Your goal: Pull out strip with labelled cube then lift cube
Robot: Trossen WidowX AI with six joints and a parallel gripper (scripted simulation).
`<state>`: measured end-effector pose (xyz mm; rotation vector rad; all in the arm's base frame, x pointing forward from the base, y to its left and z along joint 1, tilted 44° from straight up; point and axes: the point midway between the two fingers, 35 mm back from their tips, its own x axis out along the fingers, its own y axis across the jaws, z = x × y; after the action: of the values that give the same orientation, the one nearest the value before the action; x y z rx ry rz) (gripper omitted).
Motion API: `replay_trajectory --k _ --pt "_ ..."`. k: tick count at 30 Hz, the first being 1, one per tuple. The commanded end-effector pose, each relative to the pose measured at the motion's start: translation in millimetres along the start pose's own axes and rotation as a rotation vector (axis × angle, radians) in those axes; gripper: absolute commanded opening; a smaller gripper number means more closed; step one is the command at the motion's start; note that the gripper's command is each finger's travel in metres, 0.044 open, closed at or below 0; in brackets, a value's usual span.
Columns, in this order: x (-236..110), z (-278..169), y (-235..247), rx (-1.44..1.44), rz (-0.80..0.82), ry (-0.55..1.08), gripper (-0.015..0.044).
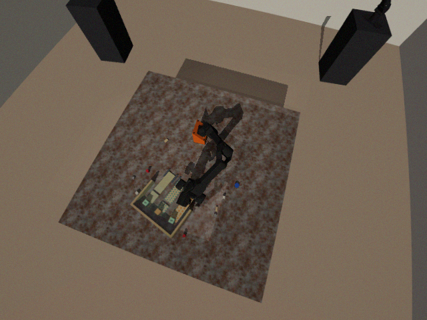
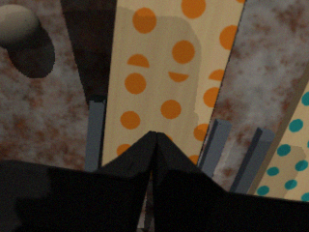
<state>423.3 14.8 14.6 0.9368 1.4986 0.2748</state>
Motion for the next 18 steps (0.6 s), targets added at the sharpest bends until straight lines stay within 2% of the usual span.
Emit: replay_trajectory --k 1,18 --pt "6 -11 0 0.009 0.001 0.019 0.0000" --pt "6 -36 0 0.010 0.001 0.020 0.0000"
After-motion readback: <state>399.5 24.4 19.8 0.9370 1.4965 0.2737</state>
